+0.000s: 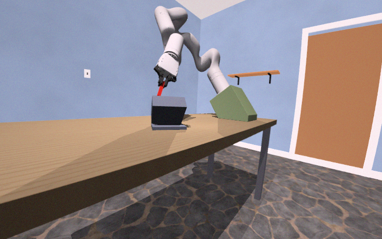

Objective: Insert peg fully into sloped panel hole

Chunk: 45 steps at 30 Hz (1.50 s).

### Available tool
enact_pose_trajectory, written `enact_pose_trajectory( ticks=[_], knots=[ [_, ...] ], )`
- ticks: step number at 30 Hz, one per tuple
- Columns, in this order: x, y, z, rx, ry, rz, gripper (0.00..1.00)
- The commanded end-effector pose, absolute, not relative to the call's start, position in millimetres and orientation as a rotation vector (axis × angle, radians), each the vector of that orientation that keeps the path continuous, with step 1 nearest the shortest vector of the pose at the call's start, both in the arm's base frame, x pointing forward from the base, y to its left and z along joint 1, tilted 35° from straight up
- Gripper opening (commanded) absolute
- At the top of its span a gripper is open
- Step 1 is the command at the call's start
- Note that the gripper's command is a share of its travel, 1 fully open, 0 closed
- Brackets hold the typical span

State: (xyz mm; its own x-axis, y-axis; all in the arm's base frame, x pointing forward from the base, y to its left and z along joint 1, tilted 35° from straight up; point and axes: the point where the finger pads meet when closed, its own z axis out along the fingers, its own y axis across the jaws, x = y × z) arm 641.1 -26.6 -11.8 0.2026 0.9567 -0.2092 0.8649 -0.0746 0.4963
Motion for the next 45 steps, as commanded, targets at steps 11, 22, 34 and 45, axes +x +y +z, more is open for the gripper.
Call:
enact_pose_trajectory(
  ticks=[11, 22, 34, 45],
  knots=[
    [645.8, -25.9, -5.8, 1.883, 1.792, 0.261, 0.00],
    [647.5, -25.7, -2.2, 1.820, 1.868, 0.278, 0.00],
    [648.2, -25.6, 1.3, 1.755, 1.942, 0.292, 0.00],
    [647.9, -25.8, 4.6, 1.686, 2.015, 0.304, 0.00]
  ],
)
